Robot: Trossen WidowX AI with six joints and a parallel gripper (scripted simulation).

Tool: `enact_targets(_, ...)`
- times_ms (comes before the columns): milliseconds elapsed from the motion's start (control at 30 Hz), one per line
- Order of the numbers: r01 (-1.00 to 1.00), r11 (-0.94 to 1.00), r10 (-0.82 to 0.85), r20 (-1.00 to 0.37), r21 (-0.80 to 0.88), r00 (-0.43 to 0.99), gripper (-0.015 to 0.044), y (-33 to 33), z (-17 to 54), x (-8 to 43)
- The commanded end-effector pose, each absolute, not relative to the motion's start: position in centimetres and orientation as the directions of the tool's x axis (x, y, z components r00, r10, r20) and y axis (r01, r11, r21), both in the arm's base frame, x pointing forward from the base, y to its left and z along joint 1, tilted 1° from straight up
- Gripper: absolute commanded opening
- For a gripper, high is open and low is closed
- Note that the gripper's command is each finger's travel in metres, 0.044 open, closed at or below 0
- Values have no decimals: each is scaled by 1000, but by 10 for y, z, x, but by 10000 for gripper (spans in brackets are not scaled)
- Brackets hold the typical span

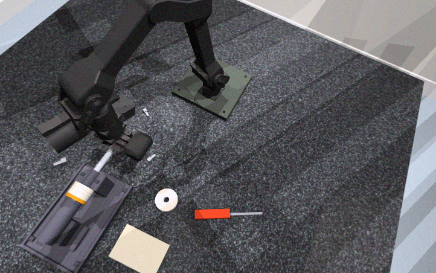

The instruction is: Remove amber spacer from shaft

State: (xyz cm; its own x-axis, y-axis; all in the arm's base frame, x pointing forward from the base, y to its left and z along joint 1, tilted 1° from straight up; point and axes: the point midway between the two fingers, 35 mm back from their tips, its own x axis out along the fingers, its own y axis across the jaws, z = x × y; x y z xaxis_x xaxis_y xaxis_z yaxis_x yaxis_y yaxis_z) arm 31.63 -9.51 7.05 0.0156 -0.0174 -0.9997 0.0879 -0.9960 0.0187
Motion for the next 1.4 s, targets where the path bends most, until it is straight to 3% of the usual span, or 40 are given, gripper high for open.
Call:
enact_targets(0,92,-996,-17,-1000,19,14,0,-95,71,315)
enact_targets(1367,92,-996,-17,-1000,19,14,0,-96,71,311)
